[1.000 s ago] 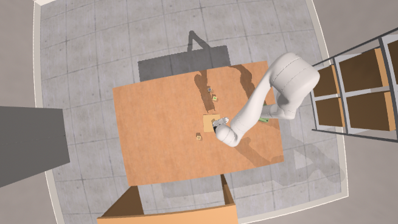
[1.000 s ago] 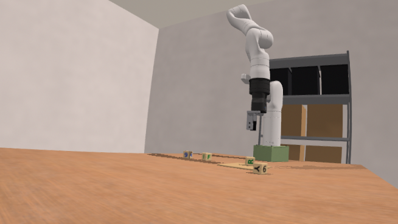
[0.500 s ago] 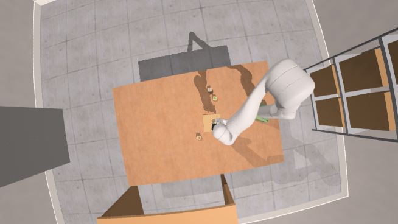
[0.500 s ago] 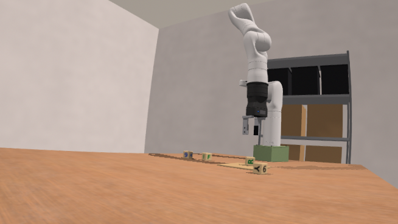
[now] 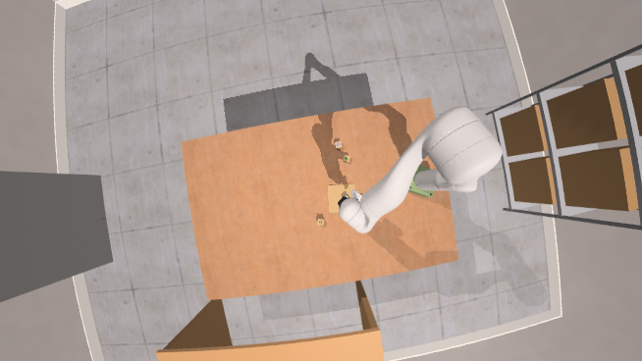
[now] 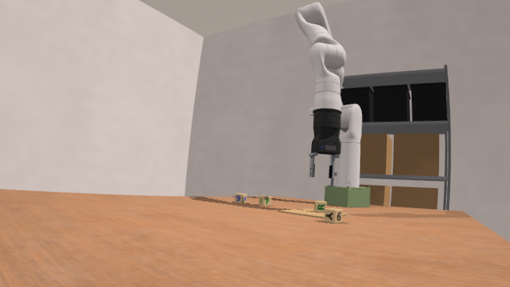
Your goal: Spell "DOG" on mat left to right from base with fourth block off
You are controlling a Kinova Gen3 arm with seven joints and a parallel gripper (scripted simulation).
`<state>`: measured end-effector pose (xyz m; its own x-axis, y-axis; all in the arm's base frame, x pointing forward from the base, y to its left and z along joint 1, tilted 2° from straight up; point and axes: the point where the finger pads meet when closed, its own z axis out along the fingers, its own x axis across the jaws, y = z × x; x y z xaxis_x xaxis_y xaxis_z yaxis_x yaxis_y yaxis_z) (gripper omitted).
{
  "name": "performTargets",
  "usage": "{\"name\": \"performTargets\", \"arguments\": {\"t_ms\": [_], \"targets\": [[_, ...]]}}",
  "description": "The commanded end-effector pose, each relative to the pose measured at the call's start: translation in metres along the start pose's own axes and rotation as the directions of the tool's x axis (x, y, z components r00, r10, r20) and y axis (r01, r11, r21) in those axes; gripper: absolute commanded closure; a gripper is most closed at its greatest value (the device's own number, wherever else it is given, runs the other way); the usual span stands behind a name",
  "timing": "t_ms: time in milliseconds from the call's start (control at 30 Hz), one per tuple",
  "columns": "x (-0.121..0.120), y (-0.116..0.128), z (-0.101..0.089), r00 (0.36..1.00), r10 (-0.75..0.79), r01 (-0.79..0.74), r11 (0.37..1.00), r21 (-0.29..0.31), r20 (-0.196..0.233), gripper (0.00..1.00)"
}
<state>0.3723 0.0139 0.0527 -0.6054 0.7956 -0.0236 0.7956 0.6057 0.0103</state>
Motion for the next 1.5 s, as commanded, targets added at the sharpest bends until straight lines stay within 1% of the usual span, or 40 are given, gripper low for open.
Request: {"name": "performTargets", "arguments": {"t_ms": [0,133,267,533,1467], "targets": [[0.0017,0.0032,0.0012,0.999,0.04,-0.04,0.999,-0.001,0.004,0.0],[0.001,0.0046,0.003,0.993,0.117,-0.117,0.993,-0.003,0.007,0.0],[0.0004,0.0054,0.004,0.987,0.162,-0.162,0.987,-0.005,0.009,0.0],[0.0002,0.0059,0.0045,0.983,0.183,-0.183,0.983,-0.006,0.01,0.0],[0.0002,0.0059,0.0045,0.983,0.184,-0.184,0.983,-0.006,0.01,0.0]]}}
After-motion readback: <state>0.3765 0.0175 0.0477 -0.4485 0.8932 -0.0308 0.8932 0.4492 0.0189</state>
